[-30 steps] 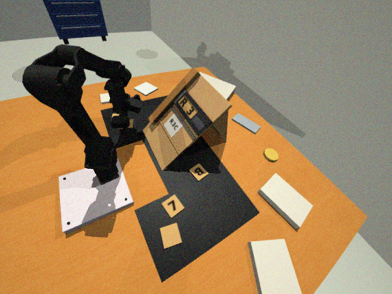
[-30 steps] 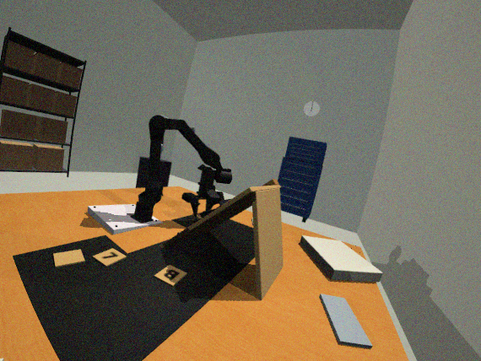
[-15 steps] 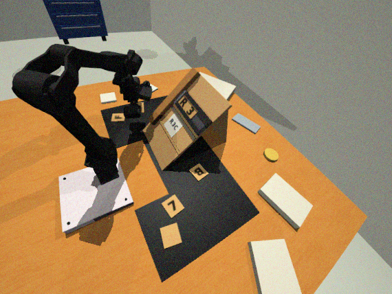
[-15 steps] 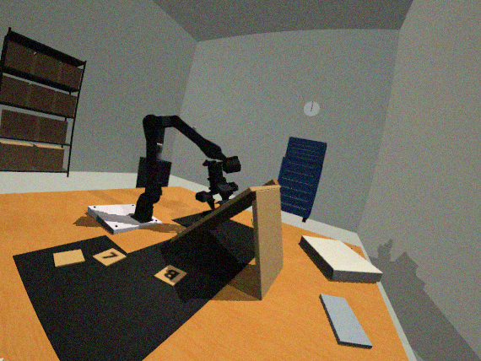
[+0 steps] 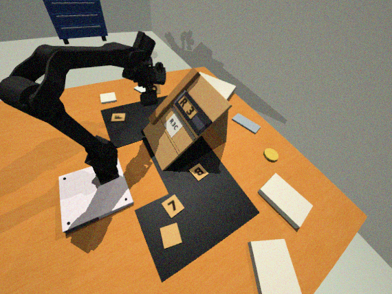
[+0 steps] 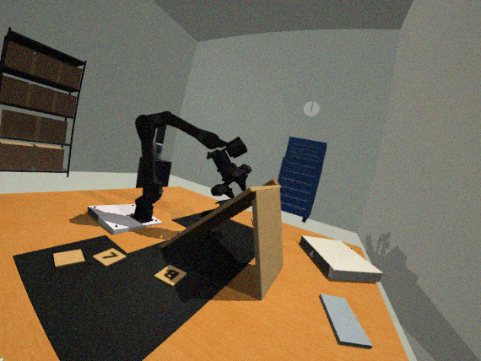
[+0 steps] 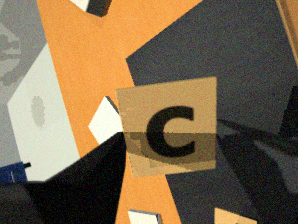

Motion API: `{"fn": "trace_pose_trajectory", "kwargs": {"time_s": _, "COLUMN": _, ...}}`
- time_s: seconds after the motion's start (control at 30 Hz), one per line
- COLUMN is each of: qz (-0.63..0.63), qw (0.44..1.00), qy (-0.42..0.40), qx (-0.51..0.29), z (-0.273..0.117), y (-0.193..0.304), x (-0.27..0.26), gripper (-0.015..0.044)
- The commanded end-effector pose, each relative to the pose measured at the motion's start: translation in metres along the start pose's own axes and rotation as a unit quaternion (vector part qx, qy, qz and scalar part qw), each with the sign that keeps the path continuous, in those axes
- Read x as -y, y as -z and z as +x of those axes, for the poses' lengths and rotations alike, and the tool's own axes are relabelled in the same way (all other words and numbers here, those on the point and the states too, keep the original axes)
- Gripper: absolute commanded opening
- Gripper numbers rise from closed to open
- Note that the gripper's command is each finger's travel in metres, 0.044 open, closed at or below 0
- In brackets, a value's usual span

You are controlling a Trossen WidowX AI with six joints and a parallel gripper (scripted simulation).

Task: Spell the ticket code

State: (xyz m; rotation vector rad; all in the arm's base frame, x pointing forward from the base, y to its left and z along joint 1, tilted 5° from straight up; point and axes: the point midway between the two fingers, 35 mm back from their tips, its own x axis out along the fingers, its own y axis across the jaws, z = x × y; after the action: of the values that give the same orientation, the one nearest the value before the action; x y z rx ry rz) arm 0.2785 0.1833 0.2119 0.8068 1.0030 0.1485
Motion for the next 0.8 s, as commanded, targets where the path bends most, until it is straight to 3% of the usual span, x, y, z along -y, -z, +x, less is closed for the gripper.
{"fn": "trace_pose_trajectory", "kwargs": {"time_s": 0.0, "qz": -0.012, "qw": 0.998, "qy": -0.046, "qx": 0.041, "z": -0.017, "y": -0.028, "x": -0.016, "gripper": 0.0}}
{"fn": "trace_pose_trajectory", "kwargs": {"time_s": 0.37, "qz": -0.045, "qw": 0.983, "qy": -0.101, "qx": 0.144, "z": -0.061, "y": -0.09, "x": -0.026, "gripper": 0.0}}
{"fn": "trace_pose_trajectory", "kwargs": {"time_s": 0.77, "qz": -0.099, "qw": 0.971, "qy": -0.064, "qx": 0.209, "z": -0.088, "y": -0.138, "x": 0.004, "gripper": 0.0}}
